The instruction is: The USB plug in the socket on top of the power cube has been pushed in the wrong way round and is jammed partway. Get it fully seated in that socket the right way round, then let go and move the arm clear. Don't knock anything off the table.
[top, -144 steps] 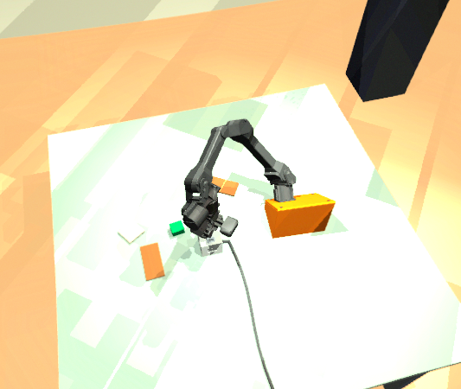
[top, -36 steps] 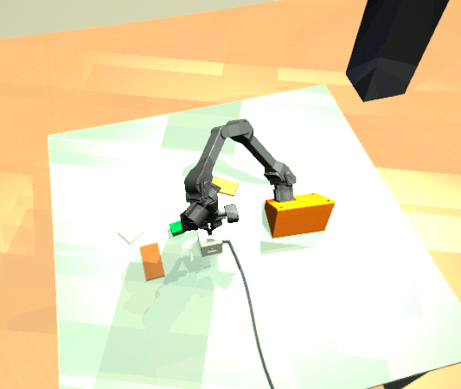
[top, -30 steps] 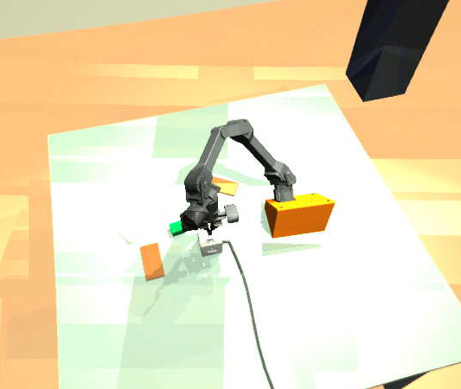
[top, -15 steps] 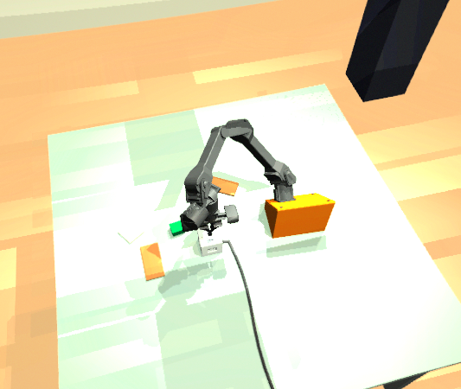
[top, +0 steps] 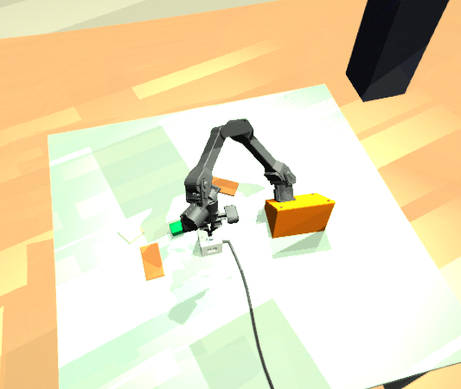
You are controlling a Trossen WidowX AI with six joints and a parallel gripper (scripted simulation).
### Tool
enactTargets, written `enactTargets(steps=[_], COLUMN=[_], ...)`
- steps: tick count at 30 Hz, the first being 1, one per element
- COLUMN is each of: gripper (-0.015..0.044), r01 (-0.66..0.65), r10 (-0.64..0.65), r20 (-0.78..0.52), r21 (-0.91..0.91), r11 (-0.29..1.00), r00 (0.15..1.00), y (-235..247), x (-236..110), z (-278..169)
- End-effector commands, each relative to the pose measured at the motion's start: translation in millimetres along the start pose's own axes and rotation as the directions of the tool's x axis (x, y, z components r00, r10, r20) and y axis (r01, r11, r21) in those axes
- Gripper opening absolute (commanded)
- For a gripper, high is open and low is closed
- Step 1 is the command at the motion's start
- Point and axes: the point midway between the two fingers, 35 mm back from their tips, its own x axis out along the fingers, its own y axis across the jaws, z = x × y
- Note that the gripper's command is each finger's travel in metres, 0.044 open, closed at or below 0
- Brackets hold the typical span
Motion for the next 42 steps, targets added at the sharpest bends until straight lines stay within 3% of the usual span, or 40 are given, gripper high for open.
enactTargets(steps=[1, 42], gripper=[0.0000, 0.0000], r01=[0.002, 0.003], r10=[-0.002, -0.003], r20=[-0.004, -0.022], r21=[-0.004, -0.014], r11=[1.000, 1.000], r00=[1.000, 1.000], y=[-0.3, -0.2], x=[0.8, 5.7], z=[-0.5, -2.4])
